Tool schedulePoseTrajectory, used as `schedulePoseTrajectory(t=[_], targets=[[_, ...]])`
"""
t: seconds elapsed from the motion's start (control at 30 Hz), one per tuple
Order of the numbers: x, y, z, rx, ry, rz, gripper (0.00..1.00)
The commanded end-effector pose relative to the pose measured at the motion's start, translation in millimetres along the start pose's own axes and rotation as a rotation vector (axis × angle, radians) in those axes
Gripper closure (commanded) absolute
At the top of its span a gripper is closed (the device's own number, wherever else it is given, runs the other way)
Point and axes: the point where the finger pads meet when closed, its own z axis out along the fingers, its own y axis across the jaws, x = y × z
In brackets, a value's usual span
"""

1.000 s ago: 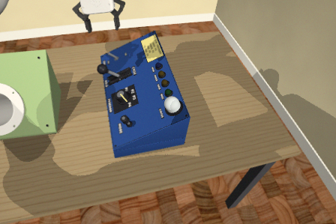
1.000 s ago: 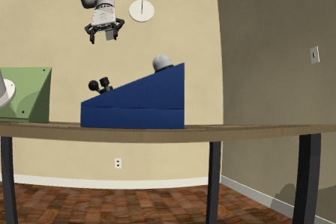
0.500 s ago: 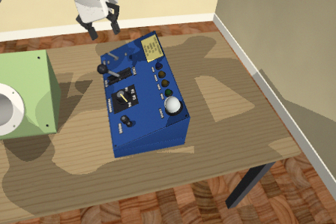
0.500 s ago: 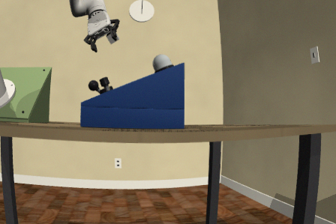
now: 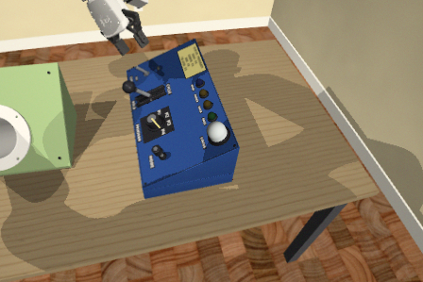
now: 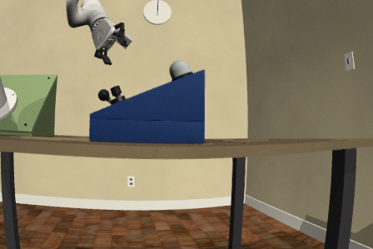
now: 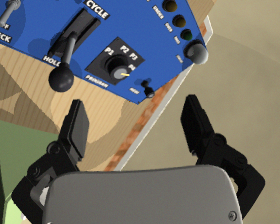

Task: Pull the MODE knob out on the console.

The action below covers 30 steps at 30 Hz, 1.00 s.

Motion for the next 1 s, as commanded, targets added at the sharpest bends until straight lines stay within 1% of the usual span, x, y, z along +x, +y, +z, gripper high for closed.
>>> schedulePoseTrajectory(t=[0.0,0.03,0.1,0.17,0.2,0.27,0.3,0.33,0.37,0.43,0.47,0.5,0.53,0.6,0.63,0.67,0.7,0.77,0.8,0.83,0.87,0.93,0.97], targets=[[2,-3,2,-0.042,0.042,0.076,0.0],[2,-3,2,-0.042,0.042,0.076,0.0],[4,-9,4,-0.076,0.106,0.177,0.0],[4,-9,4,-0.076,0.106,0.177,0.0],[5,-12,4,-0.089,0.14,0.226,0.0],[5,-12,4,-0.089,0.14,0.226,0.0],[6,-16,5,-0.097,0.176,0.275,0.0],[6,-16,5,-0.097,0.176,0.275,0.0],[7,-20,5,-0.103,0.212,0.323,0.0],[7,-20,5,-0.103,0.212,0.323,0.0],[8,-24,5,-0.105,0.248,0.369,0.0],[8,-24,5,-0.105,0.248,0.369,0.0],[9,-28,5,-0.103,0.284,0.414,0.0],[9,-28,5,-0.103,0.284,0.414,0.0],[10,-33,5,-0.098,0.319,0.458,0.0],[10,-33,5,-0.098,0.319,0.458,0.0],[10,-37,5,-0.091,0.354,0.499,0.0],[10,-37,5,-0.091,0.354,0.499,0.0],[11,-42,4,-0.08,0.387,0.539,0.0],[11,-42,4,-0.08,0.387,0.539,0.0],[11,-47,4,-0.068,0.419,0.577,0.0],[11,-47,4,-0.068,0.419,0.577,0.0],[11,-52,3,-0.053,0.449,0.613,0.0]])
